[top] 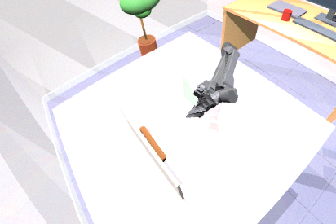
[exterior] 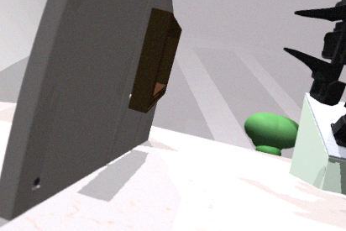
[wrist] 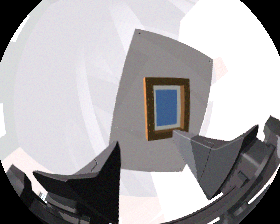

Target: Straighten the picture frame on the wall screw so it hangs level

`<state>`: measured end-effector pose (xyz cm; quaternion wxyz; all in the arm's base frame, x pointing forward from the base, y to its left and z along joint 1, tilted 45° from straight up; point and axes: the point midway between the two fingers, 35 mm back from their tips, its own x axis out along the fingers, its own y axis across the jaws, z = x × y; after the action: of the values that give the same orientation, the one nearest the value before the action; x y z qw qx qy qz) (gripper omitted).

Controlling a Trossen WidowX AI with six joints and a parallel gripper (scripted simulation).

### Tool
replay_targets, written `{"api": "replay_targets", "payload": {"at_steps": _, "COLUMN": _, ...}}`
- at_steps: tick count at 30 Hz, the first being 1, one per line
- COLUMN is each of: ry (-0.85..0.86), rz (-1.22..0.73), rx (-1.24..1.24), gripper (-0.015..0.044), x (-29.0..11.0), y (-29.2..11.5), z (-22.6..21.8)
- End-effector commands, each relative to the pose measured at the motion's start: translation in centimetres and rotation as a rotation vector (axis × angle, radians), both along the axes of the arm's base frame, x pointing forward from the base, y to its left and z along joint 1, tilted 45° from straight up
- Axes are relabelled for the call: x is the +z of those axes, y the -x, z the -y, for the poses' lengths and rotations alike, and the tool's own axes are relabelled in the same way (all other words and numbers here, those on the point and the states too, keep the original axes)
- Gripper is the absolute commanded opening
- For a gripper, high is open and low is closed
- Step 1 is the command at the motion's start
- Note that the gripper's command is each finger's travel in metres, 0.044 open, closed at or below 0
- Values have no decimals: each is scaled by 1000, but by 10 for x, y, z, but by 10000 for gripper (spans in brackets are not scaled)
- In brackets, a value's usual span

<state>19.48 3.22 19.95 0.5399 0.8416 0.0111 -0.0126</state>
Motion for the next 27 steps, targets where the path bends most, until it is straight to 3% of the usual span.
{"api": "replay_targets", "payload": {"at_steps": 1, "ry": -4, "rz": -1, "rx": -6, "gripper": 260, "x": 0, "y": 0, "z": 1}}
{"api": "replay_targets", "payload": {"at_steps": 27, "ry": -10, "rz": 2, "rx": 7, "gripper": 260, "x": 0, "y": -7, "z": -5}}
